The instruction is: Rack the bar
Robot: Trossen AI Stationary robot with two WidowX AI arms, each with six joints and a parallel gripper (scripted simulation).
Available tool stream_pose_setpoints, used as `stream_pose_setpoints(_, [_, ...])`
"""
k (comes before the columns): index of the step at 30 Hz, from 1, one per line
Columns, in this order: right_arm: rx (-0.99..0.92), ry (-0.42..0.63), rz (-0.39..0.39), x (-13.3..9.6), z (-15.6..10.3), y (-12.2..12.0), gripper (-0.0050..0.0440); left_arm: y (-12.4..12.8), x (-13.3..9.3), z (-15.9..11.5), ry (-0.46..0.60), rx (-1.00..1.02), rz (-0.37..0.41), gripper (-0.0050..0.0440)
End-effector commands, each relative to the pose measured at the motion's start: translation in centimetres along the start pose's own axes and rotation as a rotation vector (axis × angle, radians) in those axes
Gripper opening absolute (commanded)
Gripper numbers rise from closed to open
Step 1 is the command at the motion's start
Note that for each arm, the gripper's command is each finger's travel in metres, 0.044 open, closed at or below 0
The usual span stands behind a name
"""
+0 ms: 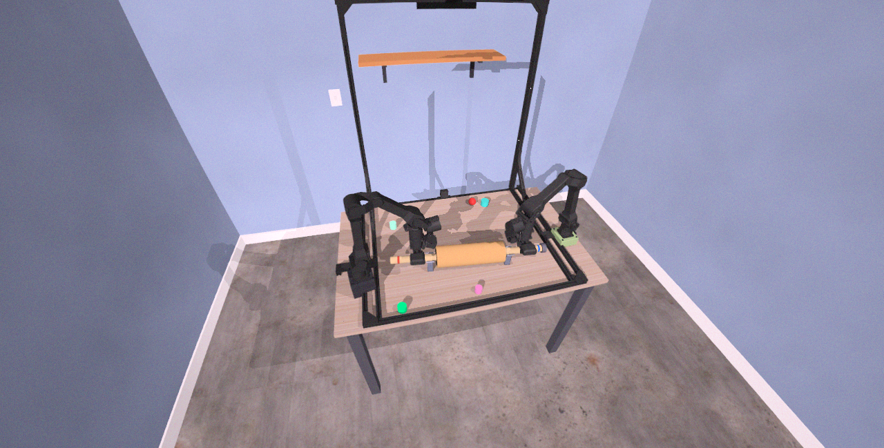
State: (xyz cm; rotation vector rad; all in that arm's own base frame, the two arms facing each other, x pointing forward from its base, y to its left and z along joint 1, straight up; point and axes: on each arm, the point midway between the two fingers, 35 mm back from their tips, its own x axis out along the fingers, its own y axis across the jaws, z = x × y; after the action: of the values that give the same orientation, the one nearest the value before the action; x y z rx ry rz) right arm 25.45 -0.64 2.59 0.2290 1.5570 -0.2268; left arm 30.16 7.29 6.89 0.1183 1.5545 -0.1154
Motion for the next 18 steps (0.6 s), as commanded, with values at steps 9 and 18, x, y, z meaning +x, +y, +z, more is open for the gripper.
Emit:
stream_pose_setpoints(9, [-0.001, 0.001, -0.002, -0.6, 0.1, 0.0, 0.0432, 0.0, -0.3, -0.2, 0.013, 0.000, -0.003, 0.0432])
stream_pose_setpoints(18, [-0.001, 0.001, -0.002, -5.2, 0.2, 0.0, 0.0440, 0.0, -4.9, -0.1, 0.013, 0.000, -0.003, 0.0440])
